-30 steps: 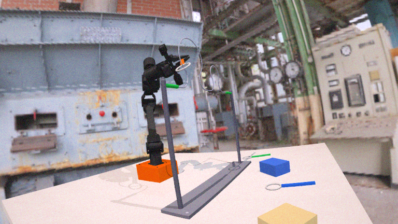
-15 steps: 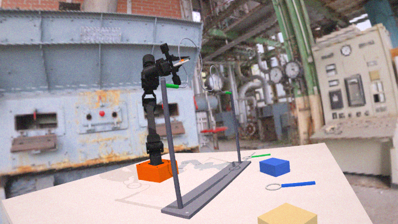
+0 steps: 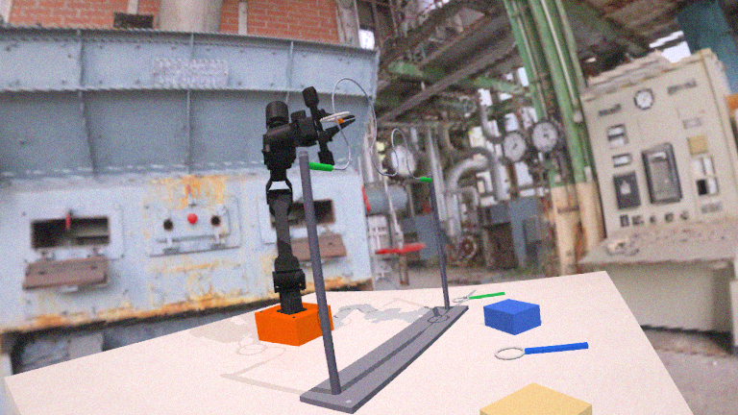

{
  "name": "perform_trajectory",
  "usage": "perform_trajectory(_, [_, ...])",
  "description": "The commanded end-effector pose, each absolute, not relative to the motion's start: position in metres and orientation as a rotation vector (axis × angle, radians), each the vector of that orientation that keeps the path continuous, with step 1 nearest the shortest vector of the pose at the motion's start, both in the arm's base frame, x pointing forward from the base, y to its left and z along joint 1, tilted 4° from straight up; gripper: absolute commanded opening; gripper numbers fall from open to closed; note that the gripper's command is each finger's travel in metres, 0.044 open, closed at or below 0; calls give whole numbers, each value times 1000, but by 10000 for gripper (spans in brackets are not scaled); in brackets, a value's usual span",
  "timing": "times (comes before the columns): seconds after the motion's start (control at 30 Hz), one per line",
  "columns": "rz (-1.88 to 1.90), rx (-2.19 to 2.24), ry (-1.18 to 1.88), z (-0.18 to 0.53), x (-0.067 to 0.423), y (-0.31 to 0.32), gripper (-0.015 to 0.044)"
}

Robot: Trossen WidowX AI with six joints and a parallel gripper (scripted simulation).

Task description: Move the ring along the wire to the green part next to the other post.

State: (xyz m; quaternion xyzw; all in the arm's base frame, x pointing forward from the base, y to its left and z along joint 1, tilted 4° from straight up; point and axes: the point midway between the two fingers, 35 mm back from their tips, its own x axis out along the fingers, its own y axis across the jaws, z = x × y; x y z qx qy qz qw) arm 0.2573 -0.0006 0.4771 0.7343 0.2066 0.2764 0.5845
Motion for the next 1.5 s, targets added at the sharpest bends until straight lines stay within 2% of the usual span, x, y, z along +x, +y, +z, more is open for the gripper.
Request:
perform_trajectory(0.0, [639, 1662, 484, 478, 257, 0, -150])
perform_trajectory(1.47, [479, 1118, 515, 460, 258, -1, -150])
